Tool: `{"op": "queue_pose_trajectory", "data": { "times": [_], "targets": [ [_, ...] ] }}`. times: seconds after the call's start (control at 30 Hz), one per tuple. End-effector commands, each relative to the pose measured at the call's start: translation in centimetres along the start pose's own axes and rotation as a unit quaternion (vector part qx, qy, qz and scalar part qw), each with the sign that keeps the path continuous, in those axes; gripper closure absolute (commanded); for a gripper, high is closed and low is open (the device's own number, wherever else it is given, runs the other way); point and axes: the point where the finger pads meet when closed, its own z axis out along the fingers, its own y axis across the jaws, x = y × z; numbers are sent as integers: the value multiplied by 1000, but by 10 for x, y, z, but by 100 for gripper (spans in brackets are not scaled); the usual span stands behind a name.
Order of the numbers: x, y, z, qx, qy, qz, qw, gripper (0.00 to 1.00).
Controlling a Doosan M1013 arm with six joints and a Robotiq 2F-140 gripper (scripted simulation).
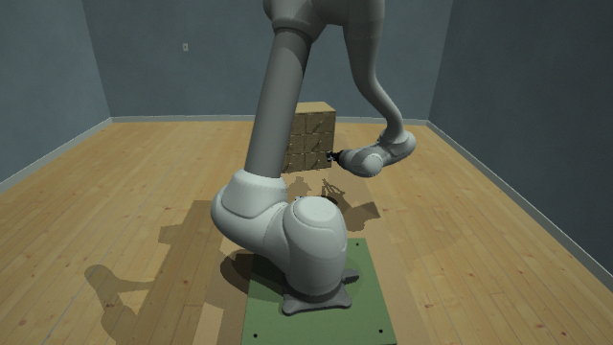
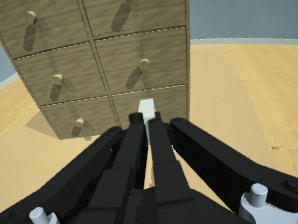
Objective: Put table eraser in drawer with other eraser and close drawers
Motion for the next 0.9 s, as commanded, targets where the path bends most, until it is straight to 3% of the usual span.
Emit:
{"op": "queue_pose_trajectory", "data": {
  "times": [0.0, 0.2, 0.87],
  "targets": [
    [1, 0, -1, 0, -4, 0, 1000, 100],
    [4, 0, -8, 0, -36, 0, 999, 100],
    [21, 0, -47, 0, -217, 0, 976, 100]
  ]
}}
